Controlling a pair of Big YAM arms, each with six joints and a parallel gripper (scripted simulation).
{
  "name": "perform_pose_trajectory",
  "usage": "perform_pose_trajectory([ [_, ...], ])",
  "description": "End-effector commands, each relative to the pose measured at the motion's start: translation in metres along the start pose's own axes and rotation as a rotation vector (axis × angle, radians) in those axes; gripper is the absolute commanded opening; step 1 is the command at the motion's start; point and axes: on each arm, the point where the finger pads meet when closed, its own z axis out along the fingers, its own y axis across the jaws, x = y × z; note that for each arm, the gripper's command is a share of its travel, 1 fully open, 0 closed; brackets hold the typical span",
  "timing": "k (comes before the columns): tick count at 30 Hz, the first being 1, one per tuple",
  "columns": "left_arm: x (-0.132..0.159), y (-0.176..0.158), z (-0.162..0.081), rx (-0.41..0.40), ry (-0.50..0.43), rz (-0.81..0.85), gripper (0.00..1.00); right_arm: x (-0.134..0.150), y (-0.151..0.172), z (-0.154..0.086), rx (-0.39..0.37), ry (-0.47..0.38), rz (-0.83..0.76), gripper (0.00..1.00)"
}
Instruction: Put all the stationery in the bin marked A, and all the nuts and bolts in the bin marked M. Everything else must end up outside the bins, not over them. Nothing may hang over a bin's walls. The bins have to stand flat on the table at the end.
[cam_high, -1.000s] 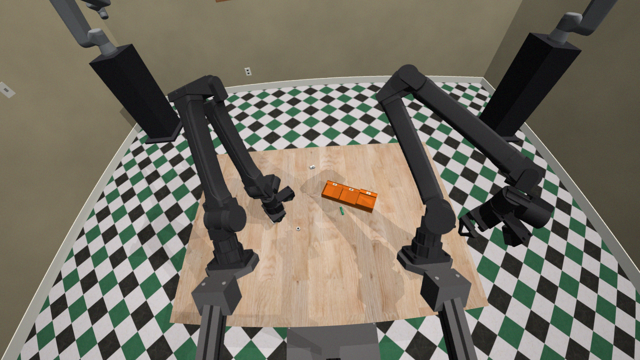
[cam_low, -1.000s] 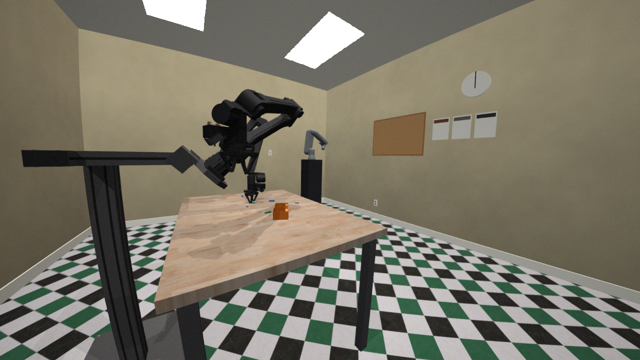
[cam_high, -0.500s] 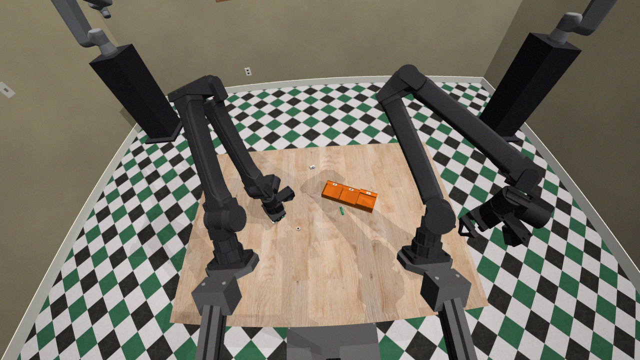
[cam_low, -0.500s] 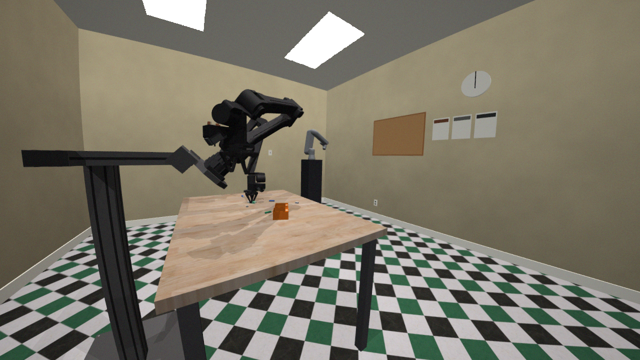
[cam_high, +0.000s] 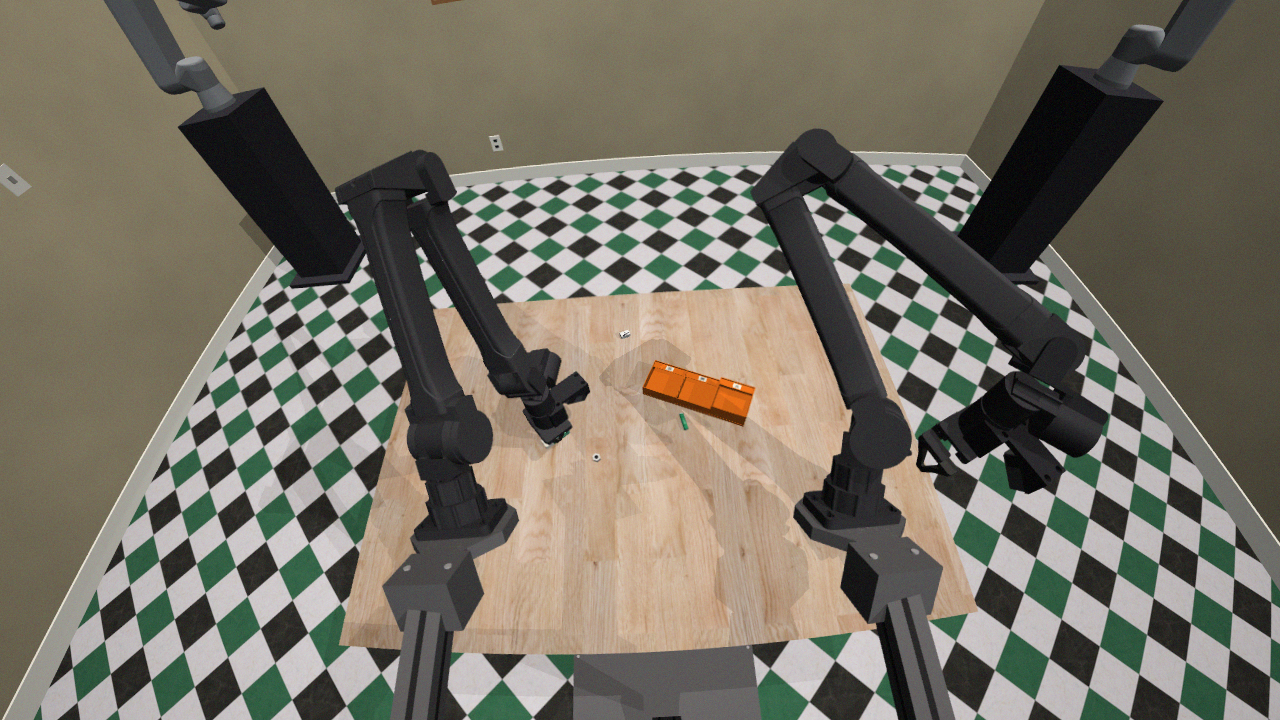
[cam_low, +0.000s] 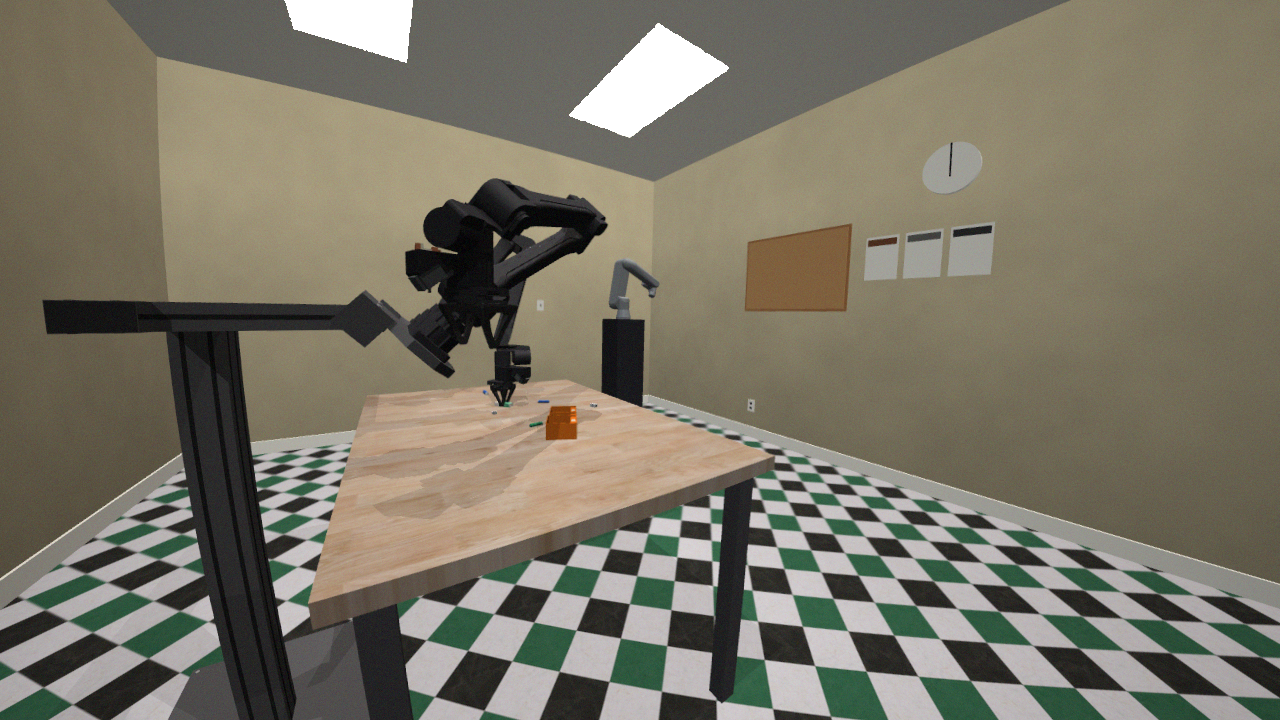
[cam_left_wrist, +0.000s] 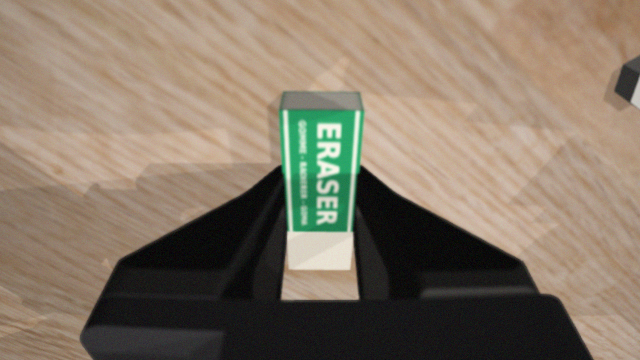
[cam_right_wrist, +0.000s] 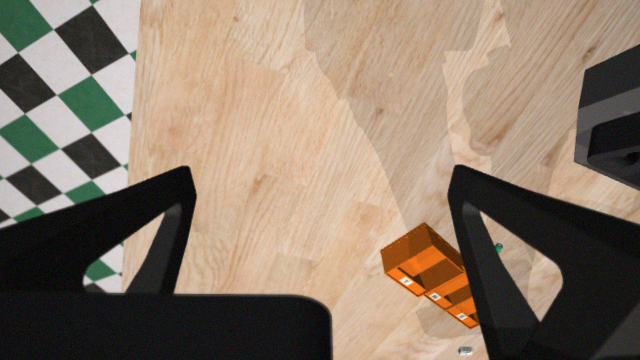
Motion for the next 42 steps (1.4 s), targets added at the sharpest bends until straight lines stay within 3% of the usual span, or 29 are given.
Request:
perform_pose_trajectory([
  [1, 0.004, -0.009, -0.010, 0.011, 0.000, 0.009, 0.18, -0.005, 0.012, -0.012, -0.016, -0.015, 0.010, 1.00],
  [19, 0.000, -0.004, -0.061, 0.003, -0.007, 0.000, 0.18, -0.005, 0.012, -0.012, -0.016, -0.015, 0.010, 1.00],
  [27, 0.009, -0.007, -0.058, 0.015, 0.023, -0.003, 0.18, -0.005, 0.012, -0.012, -0.016, -0.015, 0.010, 1.00],
  [42, 0.001, -0.005, -0.070, 0.003, -0.009, 0.000, 0.18, -0.005, 0.012, -0.012, -0.016, -0.015, 0.010, 1.00],
])
